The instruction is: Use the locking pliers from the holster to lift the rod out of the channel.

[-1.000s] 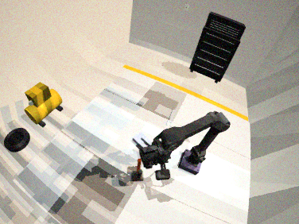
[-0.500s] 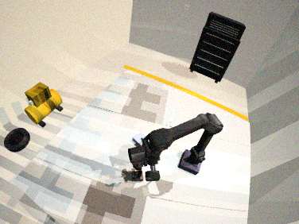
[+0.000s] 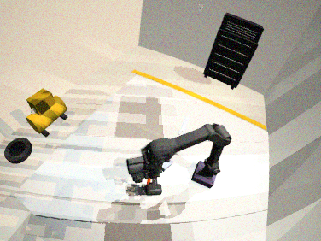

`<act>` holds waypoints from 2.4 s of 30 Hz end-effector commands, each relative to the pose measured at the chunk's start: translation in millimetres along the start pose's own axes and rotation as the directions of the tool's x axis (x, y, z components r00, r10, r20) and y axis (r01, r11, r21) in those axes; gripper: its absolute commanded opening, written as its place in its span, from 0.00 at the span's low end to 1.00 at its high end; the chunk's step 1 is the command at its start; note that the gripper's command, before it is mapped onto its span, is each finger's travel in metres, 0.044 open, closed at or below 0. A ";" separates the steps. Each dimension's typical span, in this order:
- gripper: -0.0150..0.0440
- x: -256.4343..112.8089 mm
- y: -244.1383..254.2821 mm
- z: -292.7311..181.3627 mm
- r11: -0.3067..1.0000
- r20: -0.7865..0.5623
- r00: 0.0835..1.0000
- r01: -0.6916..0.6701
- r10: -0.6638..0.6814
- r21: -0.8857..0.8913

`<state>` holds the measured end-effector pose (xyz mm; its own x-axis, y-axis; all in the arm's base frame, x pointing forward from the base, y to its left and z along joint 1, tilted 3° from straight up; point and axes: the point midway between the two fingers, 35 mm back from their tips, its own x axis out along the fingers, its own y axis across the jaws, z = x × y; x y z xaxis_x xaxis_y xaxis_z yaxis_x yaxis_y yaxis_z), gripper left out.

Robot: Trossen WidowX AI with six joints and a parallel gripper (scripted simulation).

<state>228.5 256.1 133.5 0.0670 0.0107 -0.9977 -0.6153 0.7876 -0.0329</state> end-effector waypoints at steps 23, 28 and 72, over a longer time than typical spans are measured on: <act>1.00 30.3 -0.6 3.1 1.000 -0.003 1.000 0.004 -0.004 -0.005; 1.00 30.3 -0.6 3.1 1.000 -0.003 1.000 0.004 -0.004 -0.005; 0.90 30.3 -0.6 3.1 1.000 -0.003 1.000 0.004 -0.004 -0.005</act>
<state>232.7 258.1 104.3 0.0653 0.0082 -0.9978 -0.6153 0.7876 -0.0338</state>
